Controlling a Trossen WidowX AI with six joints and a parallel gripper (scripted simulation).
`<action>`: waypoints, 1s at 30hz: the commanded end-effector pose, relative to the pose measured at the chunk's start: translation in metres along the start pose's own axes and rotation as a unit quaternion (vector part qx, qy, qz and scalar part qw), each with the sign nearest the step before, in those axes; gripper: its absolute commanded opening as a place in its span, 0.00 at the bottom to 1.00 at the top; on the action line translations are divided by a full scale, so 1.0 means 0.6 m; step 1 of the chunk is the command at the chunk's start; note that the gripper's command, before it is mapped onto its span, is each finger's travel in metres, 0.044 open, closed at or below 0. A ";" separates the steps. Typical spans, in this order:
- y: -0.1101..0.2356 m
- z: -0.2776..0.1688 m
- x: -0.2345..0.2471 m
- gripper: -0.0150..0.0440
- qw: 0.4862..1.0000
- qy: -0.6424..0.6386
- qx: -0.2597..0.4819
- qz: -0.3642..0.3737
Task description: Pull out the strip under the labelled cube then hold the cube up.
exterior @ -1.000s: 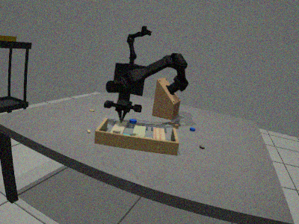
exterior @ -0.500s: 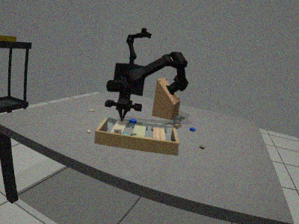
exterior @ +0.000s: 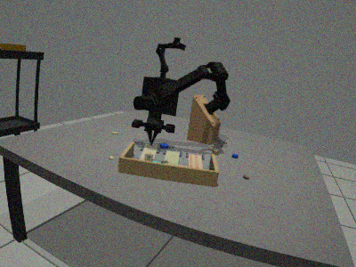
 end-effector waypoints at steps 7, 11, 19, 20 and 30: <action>-0.007 -0.035 0.008 0.25 1.000 -0.002 0.014 0.001; -0.007 -0.047 0.009 0.25 1.000 -0.002 0.014 0.000; -0.006 -0.067 0.012 0.25 1.000 -0.002 0.014 0.000; -0.006 -0.070 0.012 0.25 1.000 -0.002 0.014 0.000; -0.005 -0.095 0.015 0.25 1.000 -0.002 0.014 0.000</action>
Point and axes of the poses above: the point midway between the two fingers, 35 mm back from their tips, its own y axis back along the fingers, its own x axis across the jaws, z = x × y, the point moved 8 cm from there along y, back along the fingers, and after that the axes turned 6 degrees about y, right-handed, at the moved point
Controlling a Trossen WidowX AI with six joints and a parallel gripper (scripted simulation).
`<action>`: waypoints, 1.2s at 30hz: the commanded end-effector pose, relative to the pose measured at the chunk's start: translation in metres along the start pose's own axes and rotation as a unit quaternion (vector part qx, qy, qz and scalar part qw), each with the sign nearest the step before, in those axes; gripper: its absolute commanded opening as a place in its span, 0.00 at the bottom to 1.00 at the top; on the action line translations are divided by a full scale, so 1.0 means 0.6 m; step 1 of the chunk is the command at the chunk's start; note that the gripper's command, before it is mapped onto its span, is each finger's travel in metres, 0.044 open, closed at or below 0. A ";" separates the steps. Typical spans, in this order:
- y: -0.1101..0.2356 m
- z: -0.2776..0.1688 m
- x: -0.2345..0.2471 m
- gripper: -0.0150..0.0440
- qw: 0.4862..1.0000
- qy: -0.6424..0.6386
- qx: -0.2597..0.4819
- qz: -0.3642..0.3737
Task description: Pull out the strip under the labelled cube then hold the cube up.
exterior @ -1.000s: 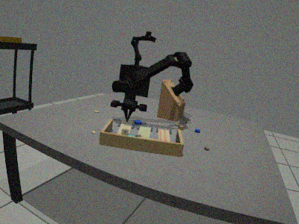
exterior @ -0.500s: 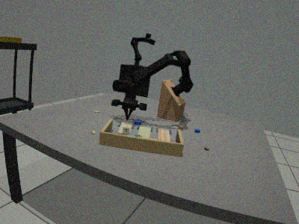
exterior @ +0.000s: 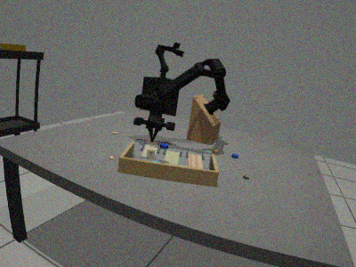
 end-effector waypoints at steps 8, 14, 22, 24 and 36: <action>-0.008 -0.035 0.010 0.25 1.000 -0.001 0.012 0.005; -0.008 -0.051 0.012 0.25 1.000 -0.001 0.012 0.005; -0.007 -0.071 0.015 0.25 1.000 -0.002 0.012 0.005; -0.007 -0.075 0.015 0.25 1.000 -0.002 0.012 0.005; -0.007 -0.075 0.015 0.25 1.000 -0.002 0.012 0.005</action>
Point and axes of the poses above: the point midway between the two fingers, 35 mm back from their tips, its own y axis back along the fingers, its own x axis across the jaws, z = x × y, the point moved 8 cm from there along y, back along the fingers, and after that the axes turned 6 degrees about y, right-handed, at the moved point
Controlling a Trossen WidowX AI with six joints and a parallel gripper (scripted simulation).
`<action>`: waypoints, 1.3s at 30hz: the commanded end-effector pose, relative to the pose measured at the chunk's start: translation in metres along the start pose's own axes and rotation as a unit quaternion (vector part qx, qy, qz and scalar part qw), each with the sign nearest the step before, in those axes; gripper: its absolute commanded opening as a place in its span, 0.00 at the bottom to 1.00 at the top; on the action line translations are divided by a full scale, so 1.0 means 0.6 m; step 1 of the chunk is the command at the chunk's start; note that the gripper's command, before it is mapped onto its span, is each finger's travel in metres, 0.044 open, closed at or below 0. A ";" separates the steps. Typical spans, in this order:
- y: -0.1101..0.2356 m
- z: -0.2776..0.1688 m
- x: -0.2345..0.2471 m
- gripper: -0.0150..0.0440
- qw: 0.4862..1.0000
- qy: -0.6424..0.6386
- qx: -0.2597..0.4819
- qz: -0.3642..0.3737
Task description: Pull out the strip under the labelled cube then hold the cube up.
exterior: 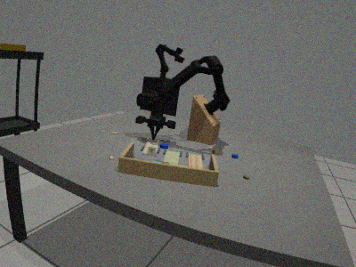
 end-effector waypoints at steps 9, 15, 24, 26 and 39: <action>-0.009 -0.009 0.005 0.25 1.000 -0.003 0.009 0.007; -0.009 -0.009 0.005 0.25 1.000 -0.003 0.009 0.007; -0.009 -0.009 0.005 0.25 1.000 -0.003 0.009 0.007; 0.015 0.001 -0.001 0.25 1.000 -0.001 0.003 0.001; 0.069 0.045 -0.007 0.48 0.999 0.037 0.009 0.006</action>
Point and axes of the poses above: the point midway between the two fingers, 35 mm back from their tips, its own y axis back along the fingers, its own x axis across the jaws, z = x × y, the point moved 8 cm from there along y, back along the fingers, and after that the axes turned 6 degrees about y, right-handed, at the moved point
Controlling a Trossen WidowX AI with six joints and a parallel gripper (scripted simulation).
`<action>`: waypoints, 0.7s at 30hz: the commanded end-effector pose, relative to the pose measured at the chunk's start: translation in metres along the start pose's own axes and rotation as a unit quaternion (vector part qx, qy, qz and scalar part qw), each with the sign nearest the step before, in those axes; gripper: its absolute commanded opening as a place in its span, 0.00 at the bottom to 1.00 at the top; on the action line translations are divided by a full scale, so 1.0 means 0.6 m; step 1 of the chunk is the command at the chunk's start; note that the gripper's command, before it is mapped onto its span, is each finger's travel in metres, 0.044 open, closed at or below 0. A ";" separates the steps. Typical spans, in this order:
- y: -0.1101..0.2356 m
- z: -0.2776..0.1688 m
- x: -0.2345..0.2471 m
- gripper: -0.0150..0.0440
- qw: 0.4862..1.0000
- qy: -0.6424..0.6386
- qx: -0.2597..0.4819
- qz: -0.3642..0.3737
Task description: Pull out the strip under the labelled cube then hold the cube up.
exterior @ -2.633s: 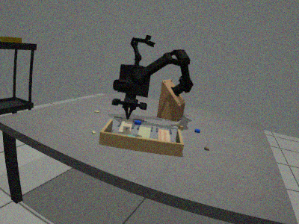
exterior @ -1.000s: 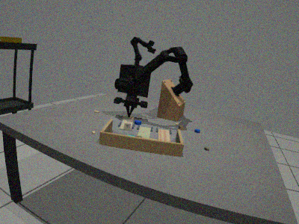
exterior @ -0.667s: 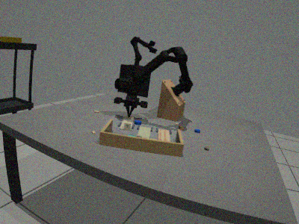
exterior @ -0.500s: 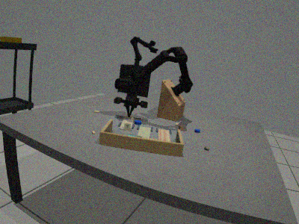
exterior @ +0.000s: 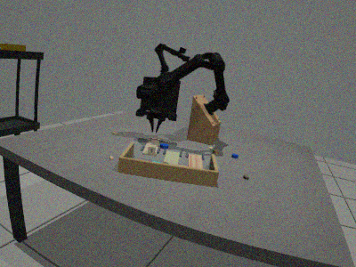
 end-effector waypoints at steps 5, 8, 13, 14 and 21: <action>0.003 0.050 -0.002 0.70 1.000 0.025 -0.002 0.000; 0.004 0.068 -0.002 0.83 1.000 0.025 -0.002 0.000; 0.006 0.093 -0.004 1.00 1.000 0.025 -0.002 0.001; 0.007 0.101 -0.005 1.00 1.000 0.025 -0.002 0.001; 0.012 0.139 -0.007 1.00 1.000 0.026 -0.003 0.001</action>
Point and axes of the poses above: the point midway between the two fingers, 35 mm back from their tips, its own y axis back along the fingers, its own x axis across the jaws, z = x × y, the point moved 8 cm from there along y, back along the fingers, and after that the axes turned 6 degrees about y, right-handed, at the moved point
